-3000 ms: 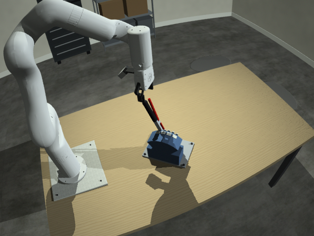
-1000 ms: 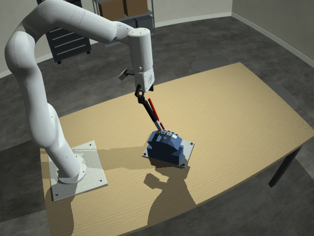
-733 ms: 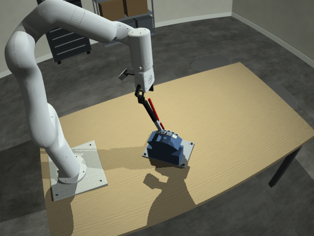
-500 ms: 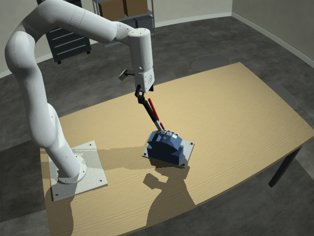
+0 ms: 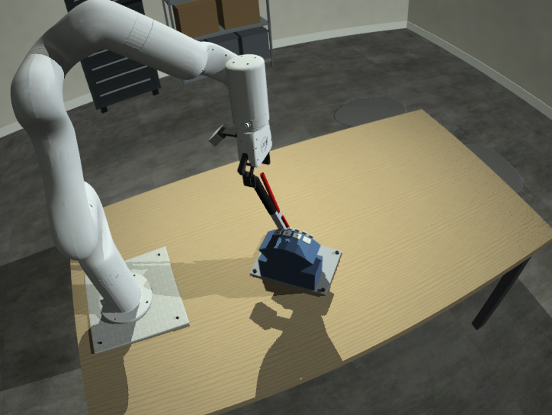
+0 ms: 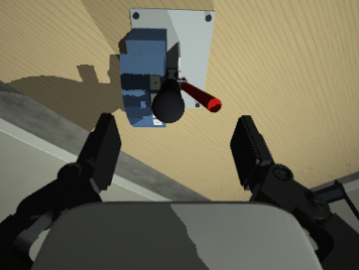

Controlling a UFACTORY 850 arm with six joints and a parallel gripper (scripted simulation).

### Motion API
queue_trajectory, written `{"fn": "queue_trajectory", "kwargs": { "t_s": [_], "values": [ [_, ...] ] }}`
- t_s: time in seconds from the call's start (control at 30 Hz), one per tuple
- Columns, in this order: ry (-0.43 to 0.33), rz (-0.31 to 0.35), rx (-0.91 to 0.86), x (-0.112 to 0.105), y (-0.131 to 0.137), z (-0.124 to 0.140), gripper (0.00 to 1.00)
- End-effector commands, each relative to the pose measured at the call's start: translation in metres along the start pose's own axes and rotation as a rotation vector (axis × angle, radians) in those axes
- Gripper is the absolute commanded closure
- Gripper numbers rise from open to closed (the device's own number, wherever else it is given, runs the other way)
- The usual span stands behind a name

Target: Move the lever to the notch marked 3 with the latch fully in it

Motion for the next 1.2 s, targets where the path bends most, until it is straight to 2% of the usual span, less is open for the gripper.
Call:
{"fn": "queue_trajectory", "kwargs": {
  "t_s": [0.0,0.53,1.17],
  "values": [
    [-0.002,0.001,0.000,0.007,0.000,0.001,0.00],
    [-0.002,0.001,0.000,0.037,0.000,0.001,0.00],
    [-0.002,0.001,0.000,0.052,0.000,0.001,0.00]
  ]
}}
Point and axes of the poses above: the point where the finger pads meet when closed, its own x axis out along the fingers, its own y axis across the jaws, z = x × y, the point moved 2 cm from there along -x, back along the fingers, and after that the axes turned 4 degrees about -x, right-handed, at the moved point
